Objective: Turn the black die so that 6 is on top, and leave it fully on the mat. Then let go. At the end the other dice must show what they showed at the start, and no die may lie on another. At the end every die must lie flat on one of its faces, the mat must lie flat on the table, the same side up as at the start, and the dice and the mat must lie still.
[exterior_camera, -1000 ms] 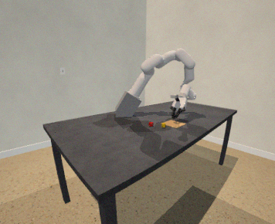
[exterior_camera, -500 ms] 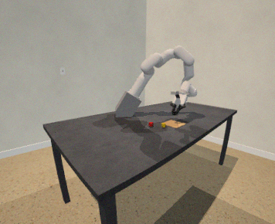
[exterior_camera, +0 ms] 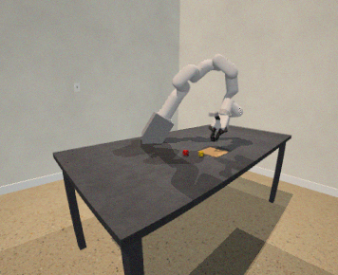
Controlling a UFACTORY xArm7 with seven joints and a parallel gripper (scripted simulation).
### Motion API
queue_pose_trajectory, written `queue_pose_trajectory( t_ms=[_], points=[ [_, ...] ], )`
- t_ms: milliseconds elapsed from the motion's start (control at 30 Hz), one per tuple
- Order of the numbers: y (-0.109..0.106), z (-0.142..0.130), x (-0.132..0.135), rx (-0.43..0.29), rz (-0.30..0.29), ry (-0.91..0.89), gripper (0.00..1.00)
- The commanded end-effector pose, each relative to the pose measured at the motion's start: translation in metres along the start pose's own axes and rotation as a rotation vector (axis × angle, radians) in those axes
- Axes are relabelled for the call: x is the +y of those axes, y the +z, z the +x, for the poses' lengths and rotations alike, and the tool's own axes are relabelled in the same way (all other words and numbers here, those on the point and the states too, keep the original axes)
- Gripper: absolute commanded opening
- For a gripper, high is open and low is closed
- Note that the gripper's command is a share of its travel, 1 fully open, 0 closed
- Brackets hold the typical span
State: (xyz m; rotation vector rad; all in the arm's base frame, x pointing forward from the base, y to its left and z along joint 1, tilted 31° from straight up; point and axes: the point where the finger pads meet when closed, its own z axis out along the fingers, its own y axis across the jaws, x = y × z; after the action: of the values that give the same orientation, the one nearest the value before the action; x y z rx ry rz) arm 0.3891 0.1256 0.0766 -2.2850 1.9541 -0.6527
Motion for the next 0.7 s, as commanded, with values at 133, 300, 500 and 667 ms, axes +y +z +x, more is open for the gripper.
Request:
queue_pose_trajectory(
  t_ms=[133,300,500,667],
  points=[
    [-0.0013,0.0027,-0.0026,-0.179,0.006,0.001,0.21],
    [-0.0021,0.0053,-0.0049,-0.202,0.018,0.002,0.21],
    [-0.0019,0.006,-0.0047,-0.203,0.017,0.002,0.21],
    [-0.0002,0.0065,-0.0017,-0.216,0.006,-0.001,0.21]
  ],
)
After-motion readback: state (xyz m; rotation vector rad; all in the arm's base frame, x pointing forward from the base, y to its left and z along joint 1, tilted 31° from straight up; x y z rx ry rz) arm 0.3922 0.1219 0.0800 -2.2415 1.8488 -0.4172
